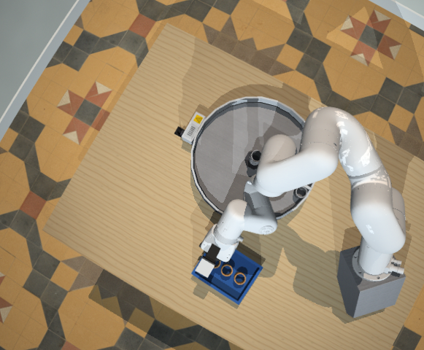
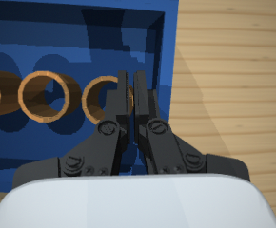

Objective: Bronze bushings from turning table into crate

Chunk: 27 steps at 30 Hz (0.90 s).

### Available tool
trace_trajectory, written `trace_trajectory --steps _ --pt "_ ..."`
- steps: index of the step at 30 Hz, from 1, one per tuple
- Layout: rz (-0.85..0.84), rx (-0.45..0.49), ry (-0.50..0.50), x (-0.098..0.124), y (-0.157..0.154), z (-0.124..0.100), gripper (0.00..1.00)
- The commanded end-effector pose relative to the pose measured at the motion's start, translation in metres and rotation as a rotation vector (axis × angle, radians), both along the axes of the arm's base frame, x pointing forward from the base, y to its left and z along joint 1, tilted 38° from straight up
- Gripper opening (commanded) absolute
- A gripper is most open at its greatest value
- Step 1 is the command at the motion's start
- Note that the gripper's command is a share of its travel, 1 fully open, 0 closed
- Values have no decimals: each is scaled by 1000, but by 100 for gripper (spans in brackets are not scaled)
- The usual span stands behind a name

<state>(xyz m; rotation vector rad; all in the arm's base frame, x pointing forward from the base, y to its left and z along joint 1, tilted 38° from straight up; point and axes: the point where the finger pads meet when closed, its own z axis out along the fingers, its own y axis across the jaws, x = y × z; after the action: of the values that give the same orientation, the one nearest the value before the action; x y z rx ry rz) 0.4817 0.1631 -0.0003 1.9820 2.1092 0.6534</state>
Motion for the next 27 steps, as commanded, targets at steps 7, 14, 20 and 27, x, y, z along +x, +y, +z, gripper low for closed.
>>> trace_trajectory --steps 7,14,20,27 --pt "1 1 -3 1 1 1 0" --pt "1 1 -3 1 1 1 0" --pt "1 1 -3 1 1 1 11" --pt "1 1 -3 1 1 1 11"
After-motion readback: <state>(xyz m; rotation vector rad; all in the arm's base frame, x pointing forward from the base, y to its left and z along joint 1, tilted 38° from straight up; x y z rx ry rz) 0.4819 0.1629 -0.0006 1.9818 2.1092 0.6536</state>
